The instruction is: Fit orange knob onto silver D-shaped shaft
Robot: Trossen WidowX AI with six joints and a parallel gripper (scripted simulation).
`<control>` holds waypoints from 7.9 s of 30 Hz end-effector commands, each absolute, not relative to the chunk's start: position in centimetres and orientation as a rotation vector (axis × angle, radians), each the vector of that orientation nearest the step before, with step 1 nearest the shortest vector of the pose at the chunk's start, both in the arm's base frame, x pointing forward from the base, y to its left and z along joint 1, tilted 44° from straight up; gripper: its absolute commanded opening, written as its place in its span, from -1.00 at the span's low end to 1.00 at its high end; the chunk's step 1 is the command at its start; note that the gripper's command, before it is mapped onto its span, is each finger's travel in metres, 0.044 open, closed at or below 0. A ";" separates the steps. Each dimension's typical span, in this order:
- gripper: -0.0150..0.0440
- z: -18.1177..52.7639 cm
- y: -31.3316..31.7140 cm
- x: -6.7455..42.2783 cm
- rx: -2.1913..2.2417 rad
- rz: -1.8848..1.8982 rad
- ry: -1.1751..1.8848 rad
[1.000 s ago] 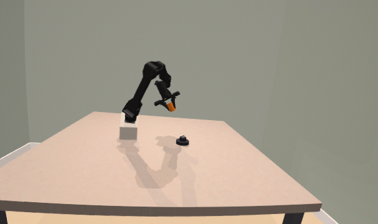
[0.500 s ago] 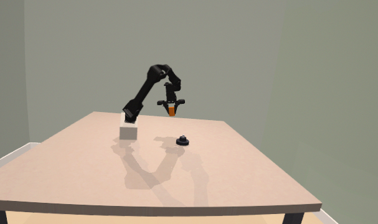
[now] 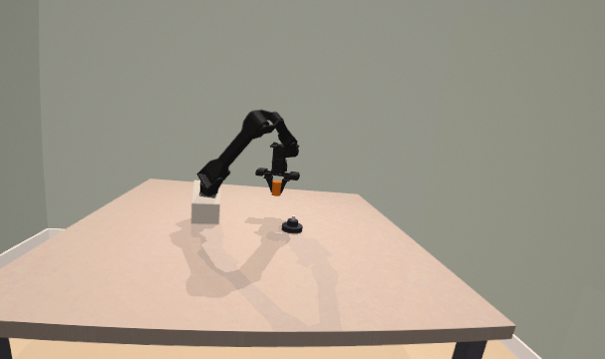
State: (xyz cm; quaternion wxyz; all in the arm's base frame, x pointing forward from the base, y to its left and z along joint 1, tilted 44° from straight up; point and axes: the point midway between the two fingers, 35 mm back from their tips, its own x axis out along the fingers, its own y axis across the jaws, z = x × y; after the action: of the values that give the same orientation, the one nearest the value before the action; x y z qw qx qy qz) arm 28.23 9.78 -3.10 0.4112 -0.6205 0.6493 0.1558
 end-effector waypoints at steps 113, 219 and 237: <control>1.00 -10.5 3.0 29.6 -1.558 0.390 1.651; -0.49 2.7 6.4 32.7 -1.537 0.425 1.644; -0.49 5.2 1.5 33.9 -1.548 0.409 1.642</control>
State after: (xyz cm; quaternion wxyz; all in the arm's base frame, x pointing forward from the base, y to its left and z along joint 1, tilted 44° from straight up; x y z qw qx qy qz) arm 33.75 2.41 4.55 0.4121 -0.6111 0.6555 0.1642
